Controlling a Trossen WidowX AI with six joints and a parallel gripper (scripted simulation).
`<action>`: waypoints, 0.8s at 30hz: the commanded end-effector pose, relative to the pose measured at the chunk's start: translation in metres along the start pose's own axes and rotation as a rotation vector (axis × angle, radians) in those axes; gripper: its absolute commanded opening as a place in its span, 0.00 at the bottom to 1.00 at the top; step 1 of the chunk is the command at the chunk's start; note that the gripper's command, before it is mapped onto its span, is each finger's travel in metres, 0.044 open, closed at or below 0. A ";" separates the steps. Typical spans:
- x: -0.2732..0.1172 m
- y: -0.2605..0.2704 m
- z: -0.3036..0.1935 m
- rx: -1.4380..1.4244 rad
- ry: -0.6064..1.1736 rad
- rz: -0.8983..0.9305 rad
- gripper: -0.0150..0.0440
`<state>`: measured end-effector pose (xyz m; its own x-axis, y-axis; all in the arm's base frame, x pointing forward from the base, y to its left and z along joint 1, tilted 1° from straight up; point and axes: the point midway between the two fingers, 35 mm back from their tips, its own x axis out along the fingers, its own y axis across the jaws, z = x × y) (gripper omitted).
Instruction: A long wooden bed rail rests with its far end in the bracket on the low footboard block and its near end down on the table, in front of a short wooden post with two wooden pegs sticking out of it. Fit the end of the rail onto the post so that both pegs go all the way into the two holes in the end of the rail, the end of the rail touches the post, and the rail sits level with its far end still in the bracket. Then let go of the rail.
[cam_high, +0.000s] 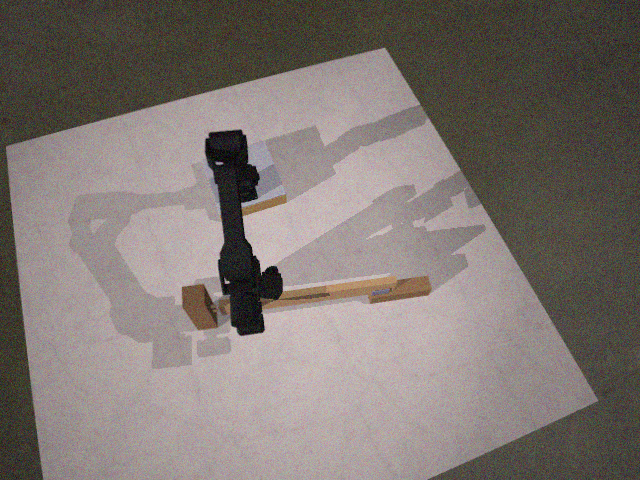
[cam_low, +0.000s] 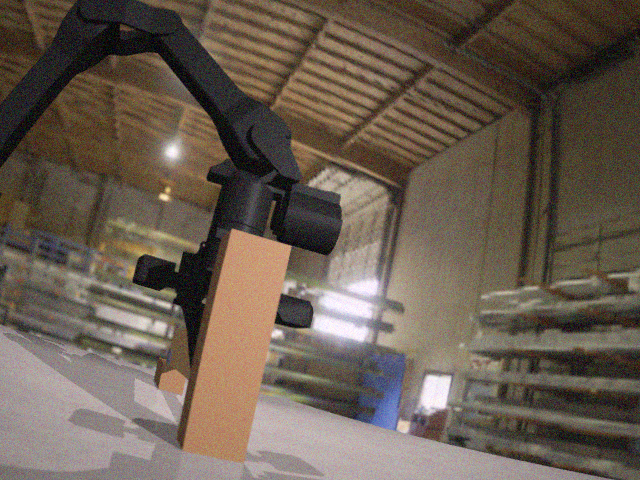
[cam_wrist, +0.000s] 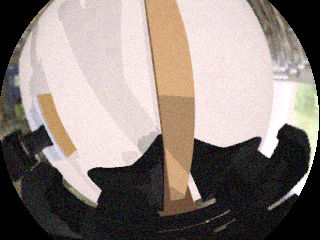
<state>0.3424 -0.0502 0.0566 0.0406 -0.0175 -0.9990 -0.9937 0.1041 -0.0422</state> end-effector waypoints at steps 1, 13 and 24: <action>-0.002 0.000 -0.003 0.000 0.002 -0.002 0.25; -0.002 0.000 -0.007 0.000 0.002 -0.002 0.25; -0.002 0.000 -0.010 0.000 0.002 -0.002 0.25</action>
<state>0.3414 -0.0580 0.0576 0.0396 -0.0193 -0.9990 -0.9937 0.1042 -0.0414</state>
